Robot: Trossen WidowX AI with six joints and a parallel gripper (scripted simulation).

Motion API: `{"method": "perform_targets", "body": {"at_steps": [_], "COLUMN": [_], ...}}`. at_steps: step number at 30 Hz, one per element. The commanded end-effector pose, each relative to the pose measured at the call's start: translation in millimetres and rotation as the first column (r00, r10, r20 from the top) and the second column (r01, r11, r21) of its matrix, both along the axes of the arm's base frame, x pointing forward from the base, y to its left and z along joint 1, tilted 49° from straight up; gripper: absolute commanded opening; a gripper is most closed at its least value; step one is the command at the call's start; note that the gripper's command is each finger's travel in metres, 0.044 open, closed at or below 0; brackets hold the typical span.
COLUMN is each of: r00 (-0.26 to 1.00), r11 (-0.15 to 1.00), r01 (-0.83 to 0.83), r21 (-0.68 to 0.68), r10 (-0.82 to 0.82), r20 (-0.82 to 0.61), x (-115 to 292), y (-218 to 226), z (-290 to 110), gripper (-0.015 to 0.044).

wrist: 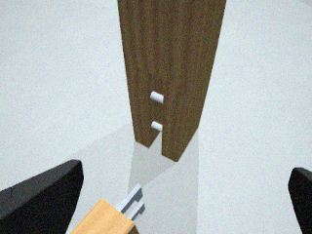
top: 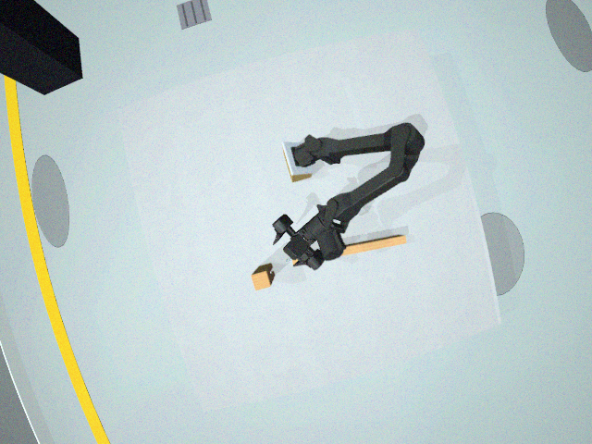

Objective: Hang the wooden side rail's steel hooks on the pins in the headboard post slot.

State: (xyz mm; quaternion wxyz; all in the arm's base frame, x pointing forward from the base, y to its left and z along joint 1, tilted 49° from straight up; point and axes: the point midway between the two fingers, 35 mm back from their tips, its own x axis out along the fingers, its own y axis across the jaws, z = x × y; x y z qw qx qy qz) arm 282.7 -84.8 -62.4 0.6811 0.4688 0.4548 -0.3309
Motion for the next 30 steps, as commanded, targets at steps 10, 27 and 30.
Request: {"method": "perform_targets", "body": {"at_steps": [10, 27, 30], "r00": [0.971, 0.201, 0.019], "r11": [0.972, 0.202, 0.024], "r01": [-0.237, -0.979, -0.998], "r21": [-0.013, -0.02, -0.065], "r10": [0.236, 0.979, 0.997], "r20": [-0.049, 0.03, 0.076], "x": [4, 25, 28], "y": [4, 21, 24], "z": [-2, 11, 16], "gripper": [0.044, 0.044, 0.044]}}
